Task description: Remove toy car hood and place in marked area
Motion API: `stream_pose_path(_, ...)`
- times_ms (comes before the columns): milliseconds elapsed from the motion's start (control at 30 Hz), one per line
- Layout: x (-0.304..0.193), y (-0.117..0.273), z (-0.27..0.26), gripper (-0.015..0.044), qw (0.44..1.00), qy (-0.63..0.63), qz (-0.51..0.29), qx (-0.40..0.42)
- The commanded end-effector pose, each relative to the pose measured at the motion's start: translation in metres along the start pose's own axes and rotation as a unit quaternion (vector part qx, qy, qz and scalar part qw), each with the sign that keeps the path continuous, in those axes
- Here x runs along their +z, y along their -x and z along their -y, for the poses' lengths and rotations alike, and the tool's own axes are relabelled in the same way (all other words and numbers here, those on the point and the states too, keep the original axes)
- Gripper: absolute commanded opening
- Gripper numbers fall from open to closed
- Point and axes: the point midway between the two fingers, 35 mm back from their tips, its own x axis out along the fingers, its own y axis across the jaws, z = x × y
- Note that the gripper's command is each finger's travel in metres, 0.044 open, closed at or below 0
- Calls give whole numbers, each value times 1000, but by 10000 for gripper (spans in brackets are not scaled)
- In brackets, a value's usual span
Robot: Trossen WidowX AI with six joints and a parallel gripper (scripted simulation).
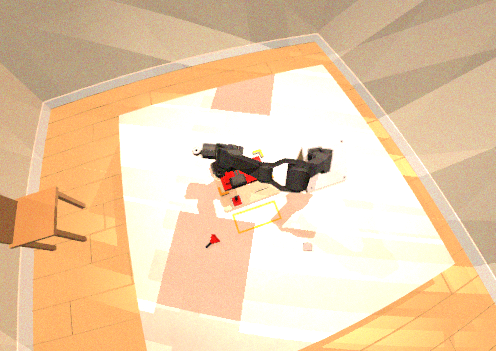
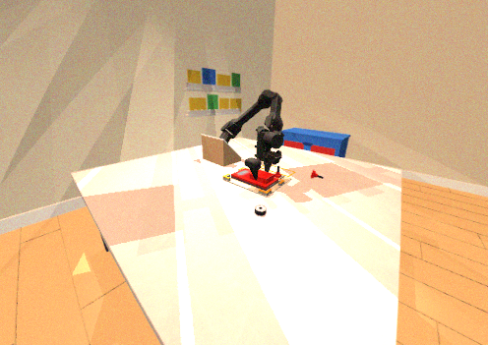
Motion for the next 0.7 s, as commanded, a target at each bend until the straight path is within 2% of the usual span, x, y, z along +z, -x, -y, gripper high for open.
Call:
stream_pose_path(0, 0, 0, 0, 335, 1000, 0, 0, 0)
stream_pose_path(300, 0, 0, 0, 275, 1000, 0, 0, 0)
stream_pose_path(633, 0, 5, 0, 12, 1000, 0, 0, 0)
stream_pose_path(667, 0, 6, 0, 0, 1000, 0, 0, 0)
